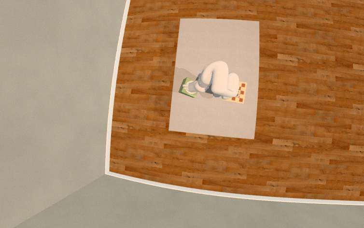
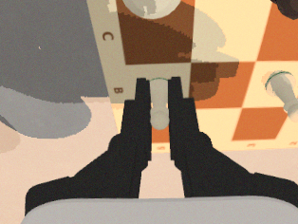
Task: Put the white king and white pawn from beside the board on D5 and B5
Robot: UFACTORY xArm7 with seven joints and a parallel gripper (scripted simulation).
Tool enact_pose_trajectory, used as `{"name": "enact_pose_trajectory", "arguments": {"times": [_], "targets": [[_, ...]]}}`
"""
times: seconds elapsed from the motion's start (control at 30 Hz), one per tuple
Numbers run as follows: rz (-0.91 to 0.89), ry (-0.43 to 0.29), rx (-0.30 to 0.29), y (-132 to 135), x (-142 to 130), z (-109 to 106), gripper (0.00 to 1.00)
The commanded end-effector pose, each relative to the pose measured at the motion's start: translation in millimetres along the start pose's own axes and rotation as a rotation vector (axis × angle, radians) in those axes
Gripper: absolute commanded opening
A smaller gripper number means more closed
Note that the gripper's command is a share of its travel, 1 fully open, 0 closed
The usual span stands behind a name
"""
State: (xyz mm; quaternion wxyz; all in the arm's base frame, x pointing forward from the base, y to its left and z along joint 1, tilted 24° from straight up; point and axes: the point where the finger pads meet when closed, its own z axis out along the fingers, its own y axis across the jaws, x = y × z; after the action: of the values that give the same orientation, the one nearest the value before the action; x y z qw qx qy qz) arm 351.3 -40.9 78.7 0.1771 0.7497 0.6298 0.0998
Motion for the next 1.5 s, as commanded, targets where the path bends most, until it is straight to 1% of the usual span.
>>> {"name": "enact_pose_trajectory", "arguments": {"times": [0.0,0.5,0.53,0.67,0.7,0.77,0.8,0.87,0.9,0.97,1.0,1.47], "targets": [[0.000,0.000,-0.002,1.0,0.1,-0.4,0.00],[0.000,0.000,-0.002,1.0,0.1,-0.4,0.00],[0.000,0.000,-0.002,1.0,0.1,-0.4,0.07],[0.000,0.000,-0.002,1.0,0.1,-0.4,0.07],[0.000,0.000,-0.002,1.0,0.1,-0.4,0.14],[0.000,0.000,-0.002,1.0,0.1,-0.4,0.14],[0.000,0.000,-0.002,1.0,0.1,-0.4,0.21],[0.000,0.000,-0.002,1.0,0.1,-0.4,0.21],[0.000,0.000,-0.002,1.0,0.1,-0.4,0.27],[0.000,0.000,-0.002,1.0,0.1,-0.4,0.27],[0.000,0.000,-0.002,1.0,0.1,-0.4,0.34],[0.000,0.000,-0.003,1.1,0.0,-1.6,0.34]]}}
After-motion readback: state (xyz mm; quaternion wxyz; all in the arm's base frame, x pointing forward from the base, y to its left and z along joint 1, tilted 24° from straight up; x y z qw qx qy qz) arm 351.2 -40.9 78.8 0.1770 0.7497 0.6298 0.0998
